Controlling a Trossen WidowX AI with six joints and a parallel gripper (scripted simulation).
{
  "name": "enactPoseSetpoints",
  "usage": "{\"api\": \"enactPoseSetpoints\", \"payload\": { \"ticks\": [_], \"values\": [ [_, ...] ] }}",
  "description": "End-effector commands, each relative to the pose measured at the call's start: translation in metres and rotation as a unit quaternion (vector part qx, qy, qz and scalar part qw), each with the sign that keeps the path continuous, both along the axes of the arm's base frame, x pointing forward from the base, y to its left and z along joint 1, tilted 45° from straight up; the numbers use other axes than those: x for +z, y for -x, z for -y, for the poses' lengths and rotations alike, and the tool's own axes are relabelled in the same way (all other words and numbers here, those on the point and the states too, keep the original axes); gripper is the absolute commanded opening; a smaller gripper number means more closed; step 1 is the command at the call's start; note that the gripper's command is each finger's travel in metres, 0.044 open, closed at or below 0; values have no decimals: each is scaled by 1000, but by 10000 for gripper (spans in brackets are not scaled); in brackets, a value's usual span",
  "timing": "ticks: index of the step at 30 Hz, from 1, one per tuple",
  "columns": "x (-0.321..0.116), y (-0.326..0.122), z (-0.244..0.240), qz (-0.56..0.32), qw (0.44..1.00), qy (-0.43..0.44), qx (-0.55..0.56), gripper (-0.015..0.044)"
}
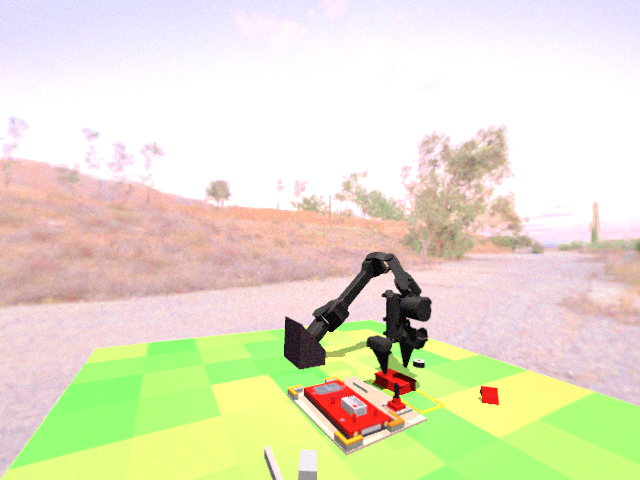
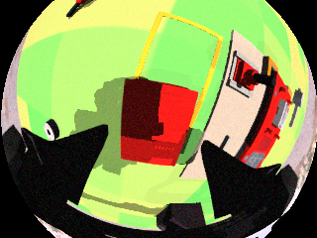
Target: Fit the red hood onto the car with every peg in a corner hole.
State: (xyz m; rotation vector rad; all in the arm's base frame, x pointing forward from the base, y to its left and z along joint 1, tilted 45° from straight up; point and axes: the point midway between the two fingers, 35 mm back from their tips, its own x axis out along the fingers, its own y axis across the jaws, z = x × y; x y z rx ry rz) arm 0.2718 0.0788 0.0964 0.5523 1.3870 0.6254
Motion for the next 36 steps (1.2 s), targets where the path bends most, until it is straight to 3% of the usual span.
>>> {"api": "enactPoseSetpoints", "payload": {
  "ticks": [1,36],
  "values": [
    [-2,2,-3,-3,1000,-3,0,440],
    [-15,2,-16,-3,1000,-4,0,440]
  ]
}}
